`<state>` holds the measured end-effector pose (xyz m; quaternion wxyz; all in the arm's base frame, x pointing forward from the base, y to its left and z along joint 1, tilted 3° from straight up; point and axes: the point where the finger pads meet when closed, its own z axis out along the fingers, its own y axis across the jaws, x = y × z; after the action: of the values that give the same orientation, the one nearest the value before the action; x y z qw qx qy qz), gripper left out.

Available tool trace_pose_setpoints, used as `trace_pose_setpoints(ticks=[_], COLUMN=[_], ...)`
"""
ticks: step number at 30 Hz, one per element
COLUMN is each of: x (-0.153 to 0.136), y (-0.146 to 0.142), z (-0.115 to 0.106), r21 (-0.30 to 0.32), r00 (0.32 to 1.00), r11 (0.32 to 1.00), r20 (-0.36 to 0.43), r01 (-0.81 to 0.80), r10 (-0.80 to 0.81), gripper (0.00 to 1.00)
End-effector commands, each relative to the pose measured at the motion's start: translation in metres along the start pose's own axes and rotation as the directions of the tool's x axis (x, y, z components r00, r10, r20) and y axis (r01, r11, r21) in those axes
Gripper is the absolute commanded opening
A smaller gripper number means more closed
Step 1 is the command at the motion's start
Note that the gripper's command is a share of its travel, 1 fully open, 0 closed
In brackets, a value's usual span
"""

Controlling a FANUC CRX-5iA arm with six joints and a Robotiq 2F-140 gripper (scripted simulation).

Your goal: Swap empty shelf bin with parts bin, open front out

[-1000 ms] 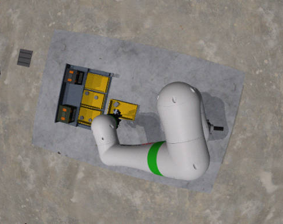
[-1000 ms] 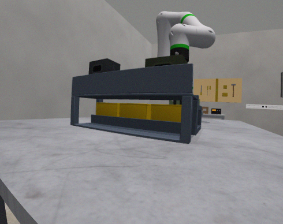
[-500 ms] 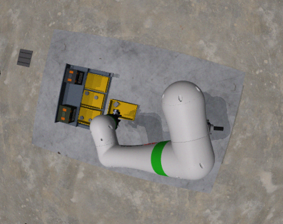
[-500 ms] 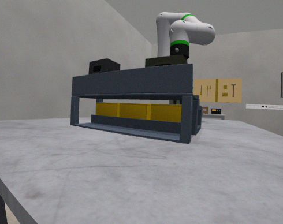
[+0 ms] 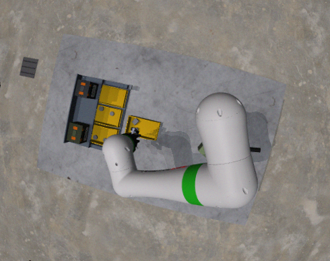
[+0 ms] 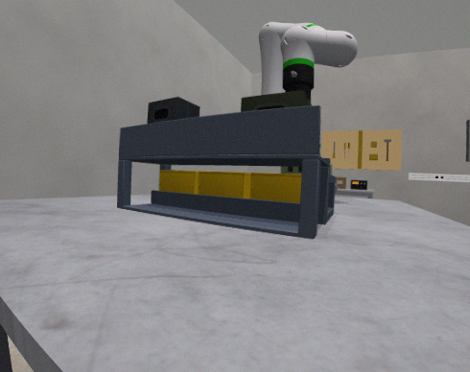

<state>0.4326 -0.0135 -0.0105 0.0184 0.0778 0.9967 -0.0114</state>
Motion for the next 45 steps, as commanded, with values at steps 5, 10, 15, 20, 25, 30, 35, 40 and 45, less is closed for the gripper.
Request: trace_pose_setpoints(ticks=[5,10,15,20,25,30,35,40,45], x=[-0.001,-0.001,-0.001,-0.001,-0.001,-0.001,-0.001,-0.001,-0.001], y=[0.0,0.0,0.0,0.0,0.0,0.0,0.0,0.0,0.0], z=[-0.01,-0.019,-0.027,-0.031,-0.037,-0.041,-0.043,-0.045,-0.046], r21=[0.0,0.0,0.0,0.0,0.0,0.0,0.0,0.0,0.0], r00=[1.0,1.0,1.0,1.0,1.0,1.0,1.0,1.0,1.0], r11=[1.0,1.0,1.0,1.0,1.0,1.0,1.0,1.0,1.0], r20=[0.001,0.001,0.001,0.001,0.001,0.001,0.001,0.001,0.001], r01=[0.0,0.0,0.0,0.0,0.0,0.0,0.0,0.0,0.0], r10=[0.0,0.0,0.0,0.0,0.0,0.0,0.0,0.0,0.0], gripper=[0.24,0.24,0.24,0.24,0.24,0.24,0.24,0.24,0.24])
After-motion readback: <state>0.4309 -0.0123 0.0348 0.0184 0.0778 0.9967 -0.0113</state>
